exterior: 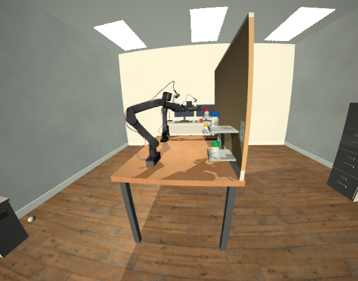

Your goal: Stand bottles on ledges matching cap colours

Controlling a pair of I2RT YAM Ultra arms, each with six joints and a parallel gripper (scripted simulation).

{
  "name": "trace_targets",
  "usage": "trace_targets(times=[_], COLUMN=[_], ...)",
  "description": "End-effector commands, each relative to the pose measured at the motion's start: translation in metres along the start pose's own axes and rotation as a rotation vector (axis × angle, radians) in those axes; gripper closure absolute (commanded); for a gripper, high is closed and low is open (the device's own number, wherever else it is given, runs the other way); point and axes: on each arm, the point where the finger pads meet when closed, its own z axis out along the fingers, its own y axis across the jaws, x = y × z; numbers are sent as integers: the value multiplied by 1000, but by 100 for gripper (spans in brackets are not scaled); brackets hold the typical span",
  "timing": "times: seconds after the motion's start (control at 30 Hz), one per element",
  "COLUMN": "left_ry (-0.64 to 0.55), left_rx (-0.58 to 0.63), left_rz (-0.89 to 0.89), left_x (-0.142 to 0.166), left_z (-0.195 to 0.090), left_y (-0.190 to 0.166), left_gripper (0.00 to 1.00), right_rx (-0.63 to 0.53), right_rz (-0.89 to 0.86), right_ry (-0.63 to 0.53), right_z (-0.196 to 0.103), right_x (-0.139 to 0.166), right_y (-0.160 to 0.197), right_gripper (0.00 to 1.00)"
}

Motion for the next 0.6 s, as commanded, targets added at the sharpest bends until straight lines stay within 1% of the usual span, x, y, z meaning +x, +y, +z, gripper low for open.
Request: trace_targets(times=[0.0,0.07,0.2,0.27,0.3,0.33,0.43,0.47,0.53,0.57], left_ry=[-7,-7,2,3,-1,-30,-25,-36,0,13], left_rx=[0,0,0,0,2,1,-2,-5,-15,-17], left_rz=[1,1,0,-3,-4,-6,-7,-8,-11,-13], left_x=[-9,-9,-7,-7,-8,-19,-17,-22,-14,-13], left_z=[-29,-29,-71,-85,-89,-89,-85,-84,-84,-86], left_y=[-6,-6,-6,-5,-3,-2,-1,1,2,2], left_gripper=[30,30,30,30,30,30,30,30,7,0], right_rx=[6,6,6,6,6,6,6,6,6,6], right_rz=[0,0,0,0,0,0,0,0,0,0], right_ry=[-52,-52,-52,-52,-52,-52,-52,-52,-52,-52], right_z=[-12,-12,-12,-12,-12,-12,-12,-12,-12,-12], right_x=[-18,-18,-18,-18,-18,-18,-18,-18,-18,-18], right_y=[0,0,0,0,0,0,0,0,0,0], right_gripper=[13,13,13,13,13,13,13,13,13,13])
